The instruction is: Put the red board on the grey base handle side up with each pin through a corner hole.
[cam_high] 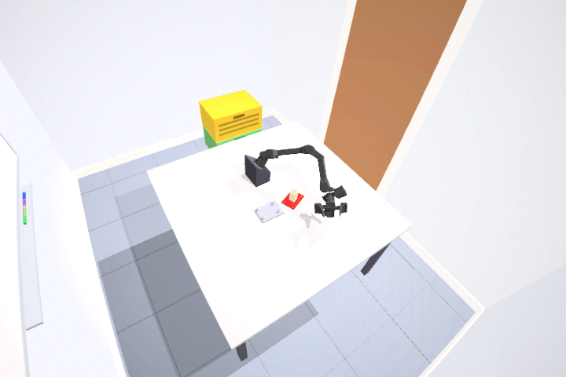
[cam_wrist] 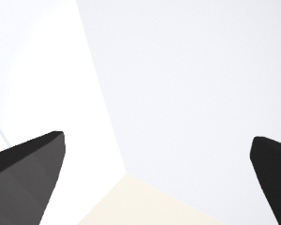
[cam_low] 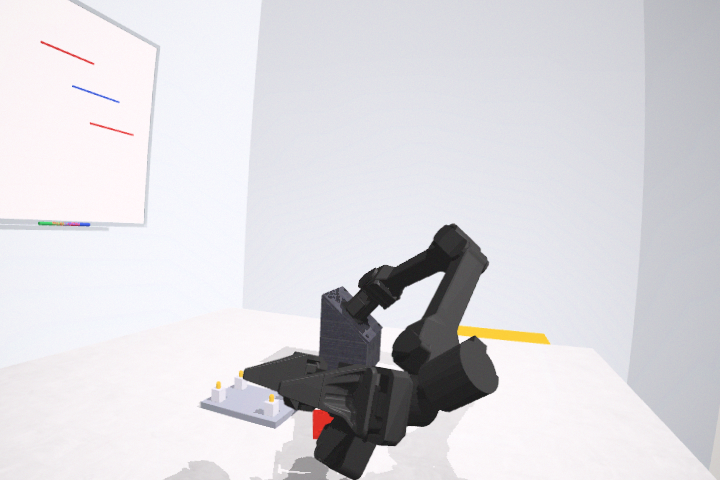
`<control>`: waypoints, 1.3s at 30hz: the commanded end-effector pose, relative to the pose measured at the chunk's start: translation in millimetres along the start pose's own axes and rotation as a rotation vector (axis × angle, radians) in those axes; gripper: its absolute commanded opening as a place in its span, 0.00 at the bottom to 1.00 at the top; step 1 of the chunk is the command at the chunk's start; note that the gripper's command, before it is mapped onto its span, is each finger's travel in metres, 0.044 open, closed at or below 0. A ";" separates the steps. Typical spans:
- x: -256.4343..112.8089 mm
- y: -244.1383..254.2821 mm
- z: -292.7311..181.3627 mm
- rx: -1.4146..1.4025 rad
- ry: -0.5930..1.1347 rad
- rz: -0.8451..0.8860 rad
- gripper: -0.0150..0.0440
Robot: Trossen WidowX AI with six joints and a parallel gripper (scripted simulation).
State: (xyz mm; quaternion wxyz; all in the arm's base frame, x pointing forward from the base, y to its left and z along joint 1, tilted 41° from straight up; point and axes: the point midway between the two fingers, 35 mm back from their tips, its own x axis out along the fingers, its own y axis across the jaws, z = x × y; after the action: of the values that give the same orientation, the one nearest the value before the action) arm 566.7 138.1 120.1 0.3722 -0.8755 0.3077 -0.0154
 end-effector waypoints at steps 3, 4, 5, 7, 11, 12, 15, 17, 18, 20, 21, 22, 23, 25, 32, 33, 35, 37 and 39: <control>7.6 10.8 -0.9 0.023 -0.089 0.020 1.00; 11.4 19.5 -1.4 0.042 -0.151 0.041 1.00; 14.0 29.2 -1.9 0.065 -0.213 0.069 1.00; 15.4 51.1 -3.4 0.120 -0.335 0.143 1.00; 1.9 99.8 -9.0 0.277 -0.558 0.358 1.00; -4.6 111.6 -10.9 0.330 -0.603 0.423 1.00; -25.6 140.7 -17.4 0.465 -0.704 0.607 1.00; -43.0 158.9 -23.6 0.550 -0.764 0.744 1.00; -55.0 169.2 -28.1 0.602 -0.797 0.832 1.00; -81.5 187.0 -38.6 0.714 -0.850 1.019 1.00; -96.5 193.8 -44.6 0.776 -0.872 1.120 1.00; -110.2 198.8 -50.4 0.833 -0.887 1.212 1.00; -122.2 202.4 -55.7 0.883 -0.896 1.294 1.00; -146.8 207.1 -67.1 0.987 -0.907 1.464 1.00; -200.0 201.4 -94.2 1.215 -0.886 1.842 1.00; -200.0 201.4 -94.2 1.215 -0.886 1.842 1.00; -200.0 201.4 -94.2 1.215 -0.886 1.842 1.00; -200.0 201.4 -94.2 1.215 -0.886 1.842 1.00; -200.0 201.4 -94.2 1.215 -0.886 1.842 1.00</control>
State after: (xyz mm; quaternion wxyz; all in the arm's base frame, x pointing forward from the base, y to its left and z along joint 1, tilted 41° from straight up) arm 277.8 79.1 92.9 0.6744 0.0495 0.6049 0.4206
